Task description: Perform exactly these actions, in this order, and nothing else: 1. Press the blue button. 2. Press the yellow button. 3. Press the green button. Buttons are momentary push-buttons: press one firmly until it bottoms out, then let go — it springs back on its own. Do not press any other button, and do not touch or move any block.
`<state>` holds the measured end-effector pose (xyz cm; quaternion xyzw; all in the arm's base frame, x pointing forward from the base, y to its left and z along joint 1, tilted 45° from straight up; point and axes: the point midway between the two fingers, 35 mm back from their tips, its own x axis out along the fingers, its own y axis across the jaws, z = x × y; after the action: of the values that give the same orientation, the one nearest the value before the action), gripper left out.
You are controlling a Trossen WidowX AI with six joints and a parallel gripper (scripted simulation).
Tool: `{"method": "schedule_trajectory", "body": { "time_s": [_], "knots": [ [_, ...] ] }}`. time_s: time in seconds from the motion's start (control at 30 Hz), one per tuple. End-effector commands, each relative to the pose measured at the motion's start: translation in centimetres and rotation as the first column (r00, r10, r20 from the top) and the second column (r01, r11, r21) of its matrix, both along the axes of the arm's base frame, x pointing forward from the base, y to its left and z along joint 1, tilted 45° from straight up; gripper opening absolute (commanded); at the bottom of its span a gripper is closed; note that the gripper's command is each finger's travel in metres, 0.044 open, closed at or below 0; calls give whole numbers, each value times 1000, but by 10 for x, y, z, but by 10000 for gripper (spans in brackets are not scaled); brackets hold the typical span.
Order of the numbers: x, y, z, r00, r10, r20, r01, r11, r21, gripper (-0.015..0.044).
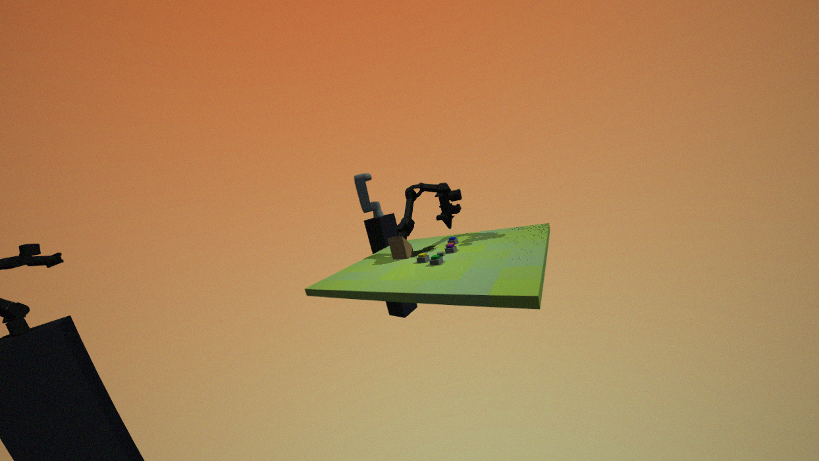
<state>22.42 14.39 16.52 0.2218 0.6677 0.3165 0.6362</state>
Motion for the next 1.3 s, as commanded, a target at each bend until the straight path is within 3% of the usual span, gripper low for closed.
{"method": "schedule_trajectory", "body": {
  "time_s": [0.0,0.2,0.47,0.83,1.1,1.27],
  "knots": [
    [1,-21,23,1000,0,3,0,1000,8,20],
    [8,-29,14,1000,-5,6,5,1000,-3,20],
    [40,-129,-76,1000,-22,12,23,997,-68,20],
    [-11,-233,-183,1000,-1,2,1,1000,-10,20],
    [-14,-233,-189,1000,0,3,0,1000,-5,20],
    [-19,-194,-229,1000,0,4,0,1000,-4,20]
  ]
}}
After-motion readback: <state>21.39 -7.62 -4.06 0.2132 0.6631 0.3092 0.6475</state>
